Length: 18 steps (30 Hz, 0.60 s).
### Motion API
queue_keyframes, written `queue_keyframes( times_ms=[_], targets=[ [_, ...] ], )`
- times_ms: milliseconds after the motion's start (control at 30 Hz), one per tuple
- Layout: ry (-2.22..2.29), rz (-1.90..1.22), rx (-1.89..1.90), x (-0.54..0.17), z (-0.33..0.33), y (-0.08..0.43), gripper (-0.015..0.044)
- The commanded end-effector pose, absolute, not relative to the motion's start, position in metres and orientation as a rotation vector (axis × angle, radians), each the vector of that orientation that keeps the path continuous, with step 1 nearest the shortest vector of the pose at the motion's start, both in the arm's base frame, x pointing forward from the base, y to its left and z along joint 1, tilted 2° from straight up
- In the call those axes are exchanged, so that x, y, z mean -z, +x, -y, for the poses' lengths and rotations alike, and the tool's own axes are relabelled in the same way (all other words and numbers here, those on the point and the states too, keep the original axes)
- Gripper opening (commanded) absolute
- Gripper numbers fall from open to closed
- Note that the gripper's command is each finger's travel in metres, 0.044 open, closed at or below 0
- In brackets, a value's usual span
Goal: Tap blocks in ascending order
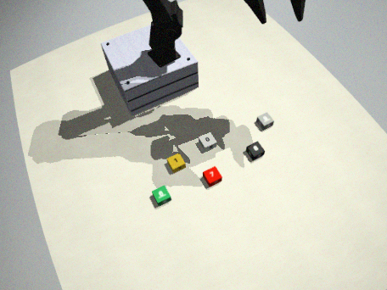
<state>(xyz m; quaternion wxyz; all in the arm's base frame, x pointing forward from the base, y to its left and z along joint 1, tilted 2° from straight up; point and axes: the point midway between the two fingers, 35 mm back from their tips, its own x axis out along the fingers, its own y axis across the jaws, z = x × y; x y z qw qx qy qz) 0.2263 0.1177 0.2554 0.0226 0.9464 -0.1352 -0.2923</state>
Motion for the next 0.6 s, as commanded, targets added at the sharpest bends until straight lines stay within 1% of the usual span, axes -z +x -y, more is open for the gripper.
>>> queue_keyframes(
  times_ms=[0,100,267,400,567],
  targets=[
    [2.937,0.432,0.914,-0.254,-0.117,0.227,0.0400],
    [3.009,0.630,1.030,-0.241,-0.103,0.241,0.0400],
    [3.115,1.154,1.250,-0.210,-0.068,0.268,0.0400],
    [3.121,1.673,1.376,-0.186,-0.034,0.283,0.0400],
    [2.978,2.452,1.417,-0.158,0.013,0.296,0.0400]
  ],
)
